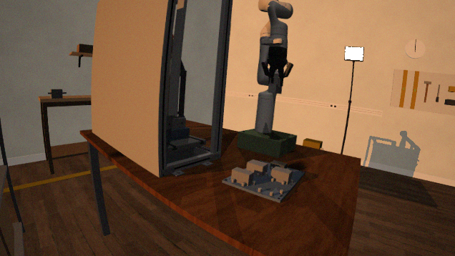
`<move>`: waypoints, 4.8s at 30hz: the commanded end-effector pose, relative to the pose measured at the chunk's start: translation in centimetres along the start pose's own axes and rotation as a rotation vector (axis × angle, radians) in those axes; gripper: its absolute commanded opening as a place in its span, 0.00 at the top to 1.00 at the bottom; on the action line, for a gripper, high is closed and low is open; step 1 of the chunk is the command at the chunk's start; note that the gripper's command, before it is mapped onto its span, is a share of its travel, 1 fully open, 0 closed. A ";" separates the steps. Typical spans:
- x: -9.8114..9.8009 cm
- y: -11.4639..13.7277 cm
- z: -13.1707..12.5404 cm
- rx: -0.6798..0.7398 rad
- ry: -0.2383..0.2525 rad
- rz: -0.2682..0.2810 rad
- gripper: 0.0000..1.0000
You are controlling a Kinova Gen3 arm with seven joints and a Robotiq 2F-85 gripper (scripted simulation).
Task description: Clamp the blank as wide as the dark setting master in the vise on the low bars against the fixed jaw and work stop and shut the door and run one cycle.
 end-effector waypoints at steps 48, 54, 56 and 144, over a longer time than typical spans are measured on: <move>-6.0 0.0 13.5 0.001 0.001 0.001 0.90; -8.0 0.0 18.1 0.001 0.000 0.001 0.90; -8.0 0.0 18.1 0.001 0.000 0.001 0.90; -3.5 0.0 30.7 0.001 0.000 0.000 0.90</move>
Point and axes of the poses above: the point where the finger pads meet when closed, its own x axis out along the fingers, its own z axis across the jaws, y = z × x, the point moved 10 cm from there along -x, back along the fingers
